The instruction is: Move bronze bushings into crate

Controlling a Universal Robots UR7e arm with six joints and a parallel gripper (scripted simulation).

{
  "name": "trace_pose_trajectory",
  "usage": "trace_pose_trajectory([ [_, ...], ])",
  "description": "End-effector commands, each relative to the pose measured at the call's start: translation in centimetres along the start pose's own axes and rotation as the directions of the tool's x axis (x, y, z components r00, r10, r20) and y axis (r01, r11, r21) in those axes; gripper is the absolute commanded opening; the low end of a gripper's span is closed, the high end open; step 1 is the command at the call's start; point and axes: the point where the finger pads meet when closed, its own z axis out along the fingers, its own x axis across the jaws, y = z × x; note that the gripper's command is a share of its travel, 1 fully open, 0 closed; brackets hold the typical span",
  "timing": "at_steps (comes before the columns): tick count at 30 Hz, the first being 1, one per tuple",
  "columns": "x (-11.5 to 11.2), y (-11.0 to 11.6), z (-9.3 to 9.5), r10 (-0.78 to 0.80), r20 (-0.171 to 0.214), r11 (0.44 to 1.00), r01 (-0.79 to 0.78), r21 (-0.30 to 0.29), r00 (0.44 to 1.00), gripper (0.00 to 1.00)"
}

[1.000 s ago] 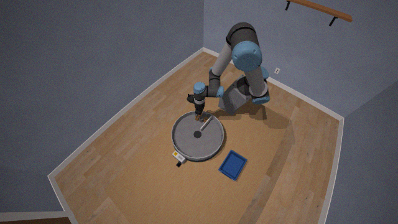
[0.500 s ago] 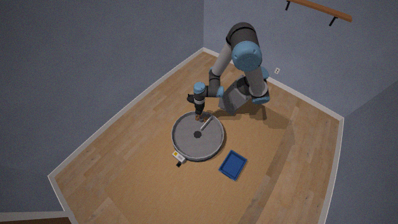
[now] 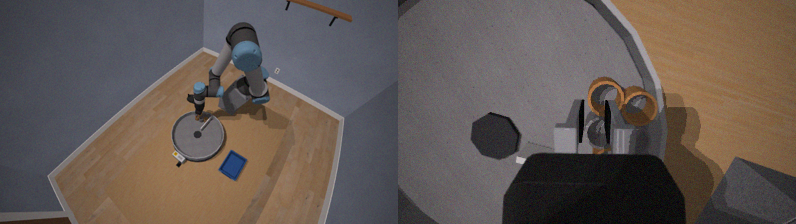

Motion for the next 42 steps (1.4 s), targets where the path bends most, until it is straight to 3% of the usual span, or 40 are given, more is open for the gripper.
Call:
trace_pose_trajectory([
  [1,0.0,0.0,0.0,0.0,0.001,1.0,0.0,0.001,1.0,0.45],
  [9,0.0,0.0,1.4,0.0,0.001,1.0,0.0,0.001,1.0,0.45],
  [21,0.0,0.0,1.4,0.0,0.001,1.0,0.0,0.001,1.0,0.45],
  [26,0.0,-0.1,2.9,0.0,0.001,1.0,0.0,0.001,1.0,0.45],
  [38,0.0,-0.1,2.9,0.0,0.001,1.0,0.0,0.001,1.0,0.45],
  [42,0.0,-0.1,4.1,0.0,0.001,1.0,0.0,0.001,1.0,0.45],
])
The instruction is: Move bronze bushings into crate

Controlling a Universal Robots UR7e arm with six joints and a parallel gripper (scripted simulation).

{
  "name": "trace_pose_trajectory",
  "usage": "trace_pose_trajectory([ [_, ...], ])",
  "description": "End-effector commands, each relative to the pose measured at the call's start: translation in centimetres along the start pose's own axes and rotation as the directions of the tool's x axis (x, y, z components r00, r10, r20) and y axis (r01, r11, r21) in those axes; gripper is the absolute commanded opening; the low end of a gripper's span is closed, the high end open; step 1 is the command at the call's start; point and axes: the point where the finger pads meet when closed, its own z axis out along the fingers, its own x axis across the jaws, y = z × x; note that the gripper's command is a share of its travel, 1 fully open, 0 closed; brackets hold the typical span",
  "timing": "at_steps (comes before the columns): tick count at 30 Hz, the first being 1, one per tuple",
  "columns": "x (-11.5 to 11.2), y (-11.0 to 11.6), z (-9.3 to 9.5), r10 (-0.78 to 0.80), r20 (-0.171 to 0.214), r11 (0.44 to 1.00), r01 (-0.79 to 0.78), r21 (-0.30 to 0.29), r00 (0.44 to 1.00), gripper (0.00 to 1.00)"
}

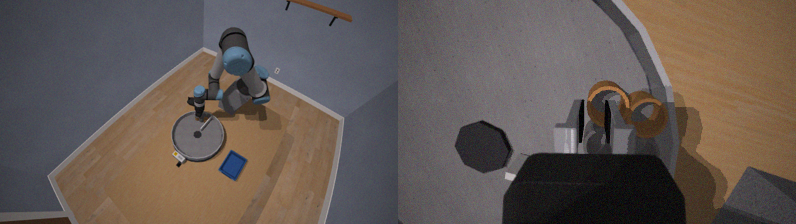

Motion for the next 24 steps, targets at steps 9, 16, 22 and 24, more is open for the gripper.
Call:
trace_pose_trajectory([
  [9,-0.03,-0.05,1.13,0.0,0.001,1.0,0.0,0.001,1.0,0.45],
  [16,-0.03,-0.05,1.53,0.0,0.001,1.0,0.0,0.001,1.0,0.45],
  [22,-0.03,-0.05,1.8,0.0,0.001,1.0,0.0,0.001,1.0,0.45],
  [24,-0.03,-0.05,1.8,0.0,0.001,1.0,0.0,0.001,1.0,0.45],
])
